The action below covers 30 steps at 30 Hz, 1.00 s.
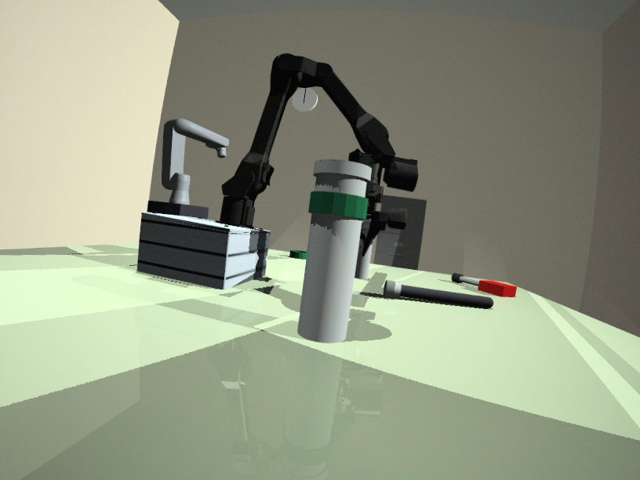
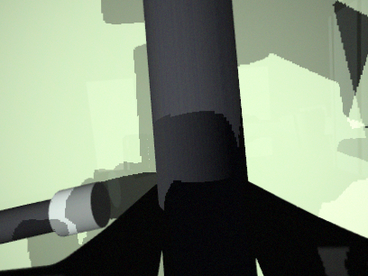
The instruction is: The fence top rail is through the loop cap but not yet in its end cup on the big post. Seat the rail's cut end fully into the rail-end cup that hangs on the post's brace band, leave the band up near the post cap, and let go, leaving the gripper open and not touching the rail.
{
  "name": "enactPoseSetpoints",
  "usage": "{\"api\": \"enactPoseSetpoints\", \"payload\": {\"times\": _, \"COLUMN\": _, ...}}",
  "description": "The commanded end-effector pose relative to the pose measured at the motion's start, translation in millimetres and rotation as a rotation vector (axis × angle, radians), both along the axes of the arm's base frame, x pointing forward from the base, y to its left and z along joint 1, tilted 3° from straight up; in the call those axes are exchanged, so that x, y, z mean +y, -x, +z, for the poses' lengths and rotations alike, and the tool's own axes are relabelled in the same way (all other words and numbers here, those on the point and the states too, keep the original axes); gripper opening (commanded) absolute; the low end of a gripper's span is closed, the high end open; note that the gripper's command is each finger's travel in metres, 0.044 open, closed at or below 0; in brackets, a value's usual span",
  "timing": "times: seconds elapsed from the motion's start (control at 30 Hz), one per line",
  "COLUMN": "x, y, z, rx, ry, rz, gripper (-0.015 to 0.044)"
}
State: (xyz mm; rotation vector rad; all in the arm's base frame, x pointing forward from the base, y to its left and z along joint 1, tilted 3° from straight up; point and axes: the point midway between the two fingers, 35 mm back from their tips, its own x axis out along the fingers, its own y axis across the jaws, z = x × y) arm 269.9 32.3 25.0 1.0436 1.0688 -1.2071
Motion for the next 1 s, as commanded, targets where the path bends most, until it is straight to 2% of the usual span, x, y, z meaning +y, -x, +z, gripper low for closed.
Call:
{"api": "enactPoseSetpoints", "payload": {"times": 0.0, "x": -16, "y": -2, "z": 30, "rx": -0.029, "ry": 0.114, "rz": -0.012, "gripper": 0.0000}}
{"api": "enactPoseSetpoints", "payload": {"times": 0.13, "x": -27, "y": 1, "z": 48, "rx": -0.036, "ry": 0.188, "rz": -0.016, "gripper": 0.0000}}
{"api": "enactPoseSetpoints", "payload": {"times": 0.97, "x": -24, "y": 2, "z": 44, "rx": -0.025, "ry": 0.165, "rz": -0.015, "gripper": 0.0000}}
